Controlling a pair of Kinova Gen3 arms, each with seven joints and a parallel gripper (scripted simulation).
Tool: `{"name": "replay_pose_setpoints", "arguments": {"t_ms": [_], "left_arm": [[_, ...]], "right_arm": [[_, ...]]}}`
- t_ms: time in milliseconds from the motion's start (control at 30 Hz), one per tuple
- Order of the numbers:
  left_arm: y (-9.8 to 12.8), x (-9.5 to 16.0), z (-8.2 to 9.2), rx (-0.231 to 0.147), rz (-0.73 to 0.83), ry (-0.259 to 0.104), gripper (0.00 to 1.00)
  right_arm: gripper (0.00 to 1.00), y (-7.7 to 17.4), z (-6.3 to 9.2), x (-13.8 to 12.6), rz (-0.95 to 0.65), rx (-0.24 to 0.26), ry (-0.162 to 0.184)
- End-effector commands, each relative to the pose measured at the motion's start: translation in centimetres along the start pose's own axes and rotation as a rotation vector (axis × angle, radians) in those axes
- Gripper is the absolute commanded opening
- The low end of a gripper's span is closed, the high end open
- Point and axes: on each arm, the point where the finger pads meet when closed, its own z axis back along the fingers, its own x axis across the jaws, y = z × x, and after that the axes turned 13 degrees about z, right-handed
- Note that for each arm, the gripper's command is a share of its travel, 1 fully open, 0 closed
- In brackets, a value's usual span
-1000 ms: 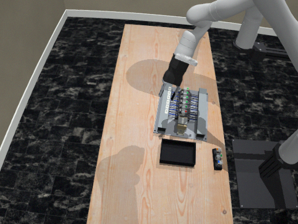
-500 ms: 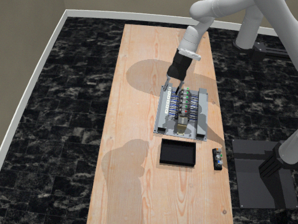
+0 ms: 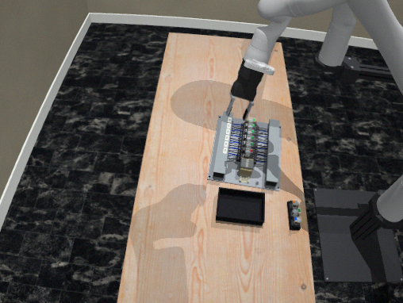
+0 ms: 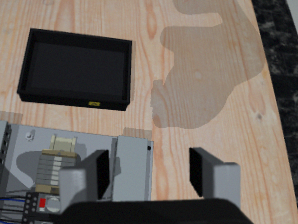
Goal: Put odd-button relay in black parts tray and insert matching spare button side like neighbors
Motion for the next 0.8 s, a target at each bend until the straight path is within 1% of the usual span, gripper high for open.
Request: {"name": "replay_pose_setpoints", "arguments": {"t_ms": [0, 100, 167, 667, 767], "left_arm": [[-0.5, -0.3, 0.6, -0.025, -0.004, 0.025, 1.0], [-1.0, -0.8, 1.1, -0.049, -0.01, 0.051, 1.0], [-1.0, -0.8, 1.1, -0.049, -0.01, 0.051, 1.0], [-3.2, -2.8, 3.8, -0.181, -0.057, 0.177, 1.0], [-3.4, -3.0, 4.0, -0.181, -0.057, 0.177, 1.0]], "right_arm": [[1.0, 0.0, 0.1, 0.0, 0.0, -0.002, 0.0], [1.0, 0.0, 0.1, 0.0, 0.0, -0.002, 0.0], [1.0, 0.0, 0.1, 0.0, 0.0, -0.002, 0.0], [1.0, 0.0, 0.1, 0.0, 0.0, -0.002, 0.0], [1.0, 0.0, 0.1, 0.0, 0.0, -0.002, 0.0]]}}
